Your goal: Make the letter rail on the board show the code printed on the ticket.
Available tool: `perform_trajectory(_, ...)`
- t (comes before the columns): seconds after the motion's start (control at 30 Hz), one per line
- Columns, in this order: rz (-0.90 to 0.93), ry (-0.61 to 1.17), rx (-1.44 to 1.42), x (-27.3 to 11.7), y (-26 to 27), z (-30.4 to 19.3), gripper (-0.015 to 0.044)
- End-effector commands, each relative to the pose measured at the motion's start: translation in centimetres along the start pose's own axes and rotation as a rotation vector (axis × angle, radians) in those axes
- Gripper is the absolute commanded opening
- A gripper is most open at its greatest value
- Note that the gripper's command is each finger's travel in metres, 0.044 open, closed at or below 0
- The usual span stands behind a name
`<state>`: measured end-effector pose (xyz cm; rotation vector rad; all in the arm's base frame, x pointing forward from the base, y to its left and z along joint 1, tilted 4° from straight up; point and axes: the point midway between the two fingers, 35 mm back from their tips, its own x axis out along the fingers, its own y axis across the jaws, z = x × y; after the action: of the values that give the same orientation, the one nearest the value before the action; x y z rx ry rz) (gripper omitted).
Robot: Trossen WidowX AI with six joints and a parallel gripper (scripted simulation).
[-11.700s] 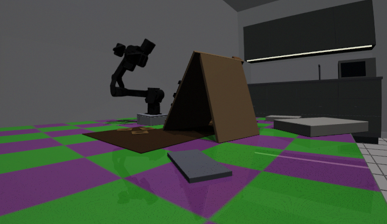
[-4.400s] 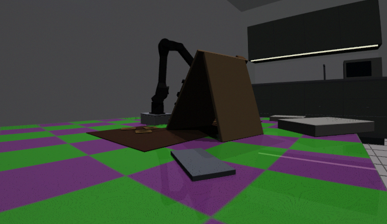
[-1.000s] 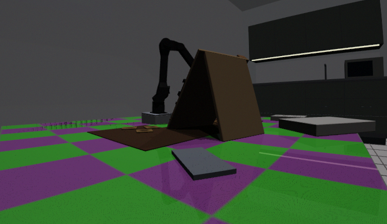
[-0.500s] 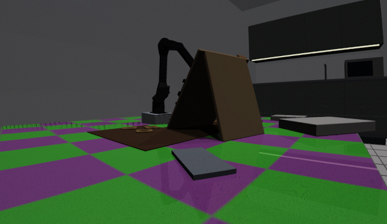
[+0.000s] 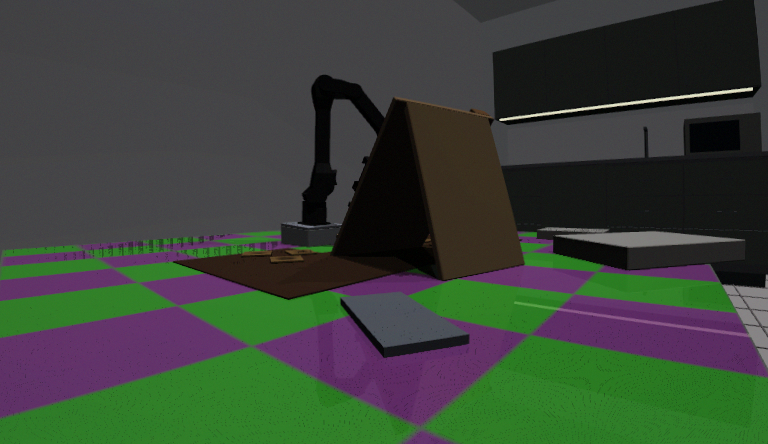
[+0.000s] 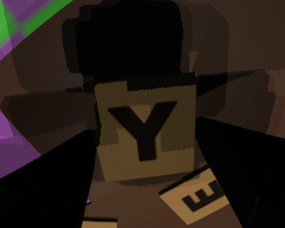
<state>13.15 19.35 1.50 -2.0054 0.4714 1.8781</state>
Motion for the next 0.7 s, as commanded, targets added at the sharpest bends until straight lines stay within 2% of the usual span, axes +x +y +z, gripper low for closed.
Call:
perform_trajectory(0.0,-0.006,0.003,0.003,-0.3,-0.11,-0.04,0.0)
perform_trajectory(0.67,-0.005,0.003,0.003,-0.93,0.14,0.03,0.0)
